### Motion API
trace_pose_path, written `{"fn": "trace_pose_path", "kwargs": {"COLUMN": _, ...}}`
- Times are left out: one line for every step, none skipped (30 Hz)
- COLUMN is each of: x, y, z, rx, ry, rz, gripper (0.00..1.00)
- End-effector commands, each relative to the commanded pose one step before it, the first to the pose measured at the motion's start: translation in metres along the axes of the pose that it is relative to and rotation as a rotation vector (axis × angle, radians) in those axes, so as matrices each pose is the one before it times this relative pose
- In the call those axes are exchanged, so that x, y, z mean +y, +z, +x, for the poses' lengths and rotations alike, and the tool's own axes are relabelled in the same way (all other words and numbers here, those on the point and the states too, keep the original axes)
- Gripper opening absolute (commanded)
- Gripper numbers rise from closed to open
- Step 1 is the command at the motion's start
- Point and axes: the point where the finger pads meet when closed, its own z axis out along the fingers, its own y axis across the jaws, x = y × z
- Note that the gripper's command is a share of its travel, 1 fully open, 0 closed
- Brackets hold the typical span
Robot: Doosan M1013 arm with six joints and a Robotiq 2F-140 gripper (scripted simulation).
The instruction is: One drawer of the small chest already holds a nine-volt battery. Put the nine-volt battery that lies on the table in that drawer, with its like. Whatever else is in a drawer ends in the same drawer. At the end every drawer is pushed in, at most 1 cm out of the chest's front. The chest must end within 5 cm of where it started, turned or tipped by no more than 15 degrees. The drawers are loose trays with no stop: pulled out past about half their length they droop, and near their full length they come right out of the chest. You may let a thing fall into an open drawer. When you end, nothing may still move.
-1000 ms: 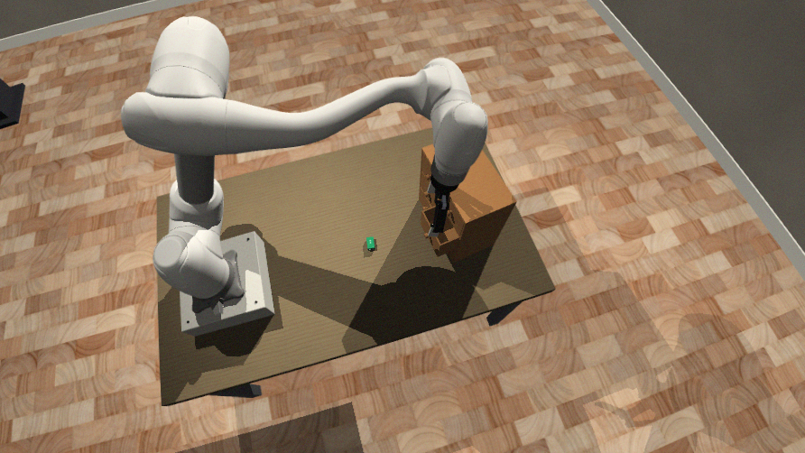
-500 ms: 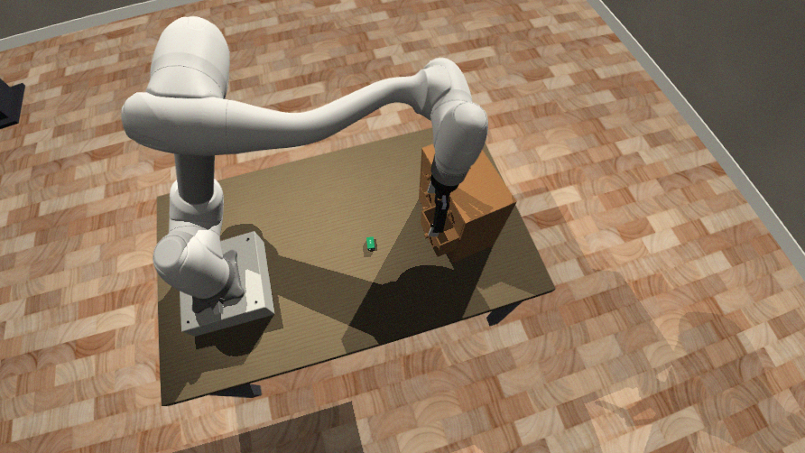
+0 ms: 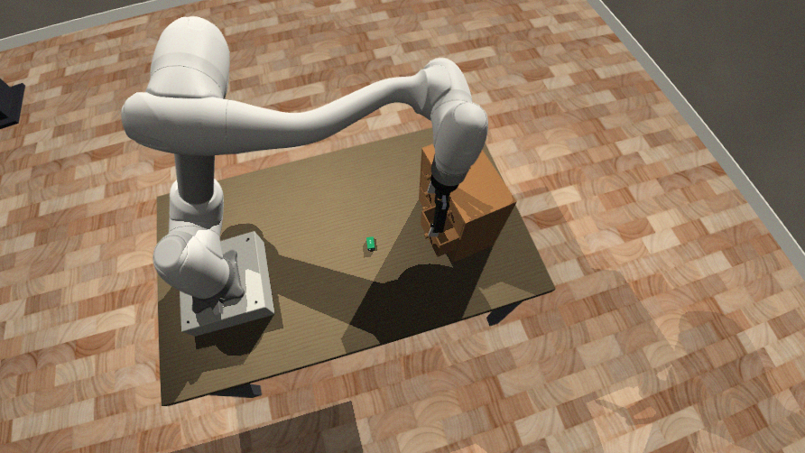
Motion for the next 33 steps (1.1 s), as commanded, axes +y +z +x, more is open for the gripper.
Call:
{"fn": "trace_pose_path", "kwargs": {"x": -0.00001, "y": -0.00017, "z": 0.00006, "rx": -0.00011, "ry": -0.00004, "rz": -0.00019, "gripper": 1.0}}
{"fn": "trace_pose_path", "kwargs": {"x": 0.0, "y": 0.0, "z": 0.0, "rx": 0.0, "ry": 0.0, "rz": 0.0, "gripper": 1.0}}
{"fn": "trace_pose_path", "kwargs": {"x": 0.0, "y": 0.0, "z": 0.0, "rx": 0.0, "ry": 0.0, "rz": 0.0, "gripper": 1.0}}
{"fn": "trace_pose_path", "kwargs": {"x": 0.0, "y": 0.0, "z": 0.0, "rx": 0.0, "ry": 0.0, "rz": 0.0, "gripper": 1.0}}
{"fn": "trace_pose_path", "kwargs": {"x": 0.0, "y": 0.0, "z": 0.0, "rx": 0.0, "ry": 0.0, "rz": 0.0, "gripper": 1.0}}
{"fn": "trace_pose_path", "kwargs": {"x": 0.0, "y": 0.0, "z": 0.0, "rx": 0.0, "ry": 0.0, "rz": 0.0, "gripper": 1.0}}
{"fn": "trace_pose_path", "kwargs": {"x": 0.0, "y": 0.0, "z": 0.0, "rx": 0.0, "ry": 0.0, "rz": 0.0, "gripper": 1.0}}
{"fn": "trace_pose_path", "kwargs": {"x": 0.0, "y": 0.0, "z": 0.0, "rx": 0.0, "ry": 0.0, "rz": 0.0, "gripper": 1.0}}
{"fn": "trace_pose_path", "kwargs": {"x": 0.0, "y": 0.0, "z": 0.0, "rx": 0.0, "ry": 0.0, "rz": 0.0, "gripper": 1.0}}
{"fn": "trace_pose_path", "kwargs": {"x": 0.0, "y": 0.0, "z": 0.0, "rx": 0.0, "ry": 0.0, "rz": 0.0, "gripper": 1.0}}
{"fn": "trace_pose_path", "kwargs": {"x": 0.0, "y": 0.0, "z": 0.0, "rx": 0.0, "ry": 0.0, "rz": 0.0, "gripper": 1.0}}
{"fn": "trace_pose_path", "kwargs": {"x": 0.0, "y": 0.0, "z": 0.0, "rx": 0.0, "ry": 0.0, "rz": 0.0, "gripper": 1.0}}
{"fn": "trace_pose_path", "kwargs": {"x": 0.0, "y": 0.0, "z": 0.0, "rx": 0.0, "ry": 0.0, "rz": 0.0, "gripper": 1.0}}
{"fn": "trace_pose_path", "kwargs": {"x": 0.0, "y": 0.0, "z": 0.0, "rx": 0.0, "ry": 0.0, "rz": 0.0, "gripper": 1.0}}
{"fn": "trace_pose_path", "kwargs": {"x": 0.0, "y": 0.0, "z": 0.0, "rx": 0.0, "ry": 0.0, "rz": 0.0, "gripper": 1.0}}
{"fn": "trace_pose_path", "kwargs": {"x": 0.0, "y": 0.0, "z": 0.0, "rx": 0.0, "ry": 0.0, "rz": 0.0, "gripper": 1.0}}
{"fn": "trace_pose_path", "kwargs": {"x": 0.0, "y": 0.0, "z": 0.0, "rx": 0.0, "ry": 0.0, "rz": 0.0, "gripper": 1.0}}
{"fn": "trace_pose_path", "kwargs": {"x": 0.0, "y": 0.0, "z": 0.0, "rx": 0.0, "ry": 0.0, "rz": 0.0, "gripper": 1.0}}
{"fn": "trace_pose_path", "kwargs": {"x": 0.0, "y": 0.0, "z": 0.0, "rx": 0.0, "ry": 0.0, "rz": 0.0, "gripper": 1.0}}
{"fn": "trace_pose_path", "kwargs": {"x": 0.0, "y": 0.0, "z": 0.0, "rx": 0.0, "ry": 0.0, "rz": 0.0, "gripper": 1.0}}
{"fn": "trace_pose_path", "kwargs": {"x": 0.0, "y": 0.0, "z": 0.0, "rx": 0.0, "ry": 0.0, "rz": 0.0, "gripper": 1.0}}
{"fn": "trace_pose_path", "kwargs": {"x": 0.0, "y": 0.0, "z": 0.0, "rx": 0.0, "ry": 0.0, "rz": 0.0, "gripper": 1.0}}
{"fn": "trace_pose_path", "kwargs": {"x": 0.0, "y": 0.0, "z": 0.0, "rx": 0.0, "ry": 0.0, "rz": 0.0, "gripper": 1.0}}
{"fn": "trace_pose_path", "kwargs": {"x": 0.0, "y": 0.0, "z": 0.0, "rx": 0.0, "ry": 0.0, "rz": 0.0, "gripper": 1.0}}
{"fn": "trace_pose_path", "kwargs": {"x": 0.0, "y": 0.0, "z": 0.0, "rx": 0.0, "ry": 0.0, "rz": 0.0, "gripper": 1.0}}
{"fn": "trace_pose_path", "kwargs": {"x": 0.0, "y": 0.0, "z": 0.0, "rx": 0.0, "ry": 0.0, "rz": 0.0, "gripper": 1.0}}
{"fn": "trace_pose_path", "kwargs": {"x": 0.0, "y": 0.0, "z": 0.0, "rx": 0.0, "ry": 0.0, "rz": 0.0, "gripper": 1.0}}
{"fn": "trace_pose_path", "kwargs": {"x": 0.0, "y": 0.0, "z": 0.0, "rx": 0.0, "ry": 0.0, "rz": 0.0, "gripper": 1.0}}
{"fn": "trace_pose_path", "kwargs": {"x": 0.0, "y": 0.0, "z": 0.0, "rx": 0.0, "ry": 0.0, "rz": 0.0, "gripper": 1.0}}
{"fn": "trace_pose_path", "kwargs": {"x": -0.00002, "y": -0.00003, "z": 0.00004, "rx": -0.00004, "ry": -0.00015, "rz": 0.0, "gripper": 1.0}}
{"fn": "trace_pose_path", "kwargs": {"x": -0.0001, "y": -0.0002, "z": 0.00023, "rx": -0.00029, "ry": -0.00101, "rz": 0.00002, "gripper": 1.0}}
{"fn": "trace_pose_path", "kwargs": {"x": -0.00026, "y": -0.00052, "z": 0.0006, "rx": -0.00073, "ry": -0.00255, "rz": 0.00005, "gripper": 1.0}}
{"fn": "trace_pose_path", "kwargs": {"x": -0.00046, "y": -0.00093, "z": 0.00108, "rx": -0.00132, "ry": -0.00462, "rz": 0.00009, "gripper": 1.0}}
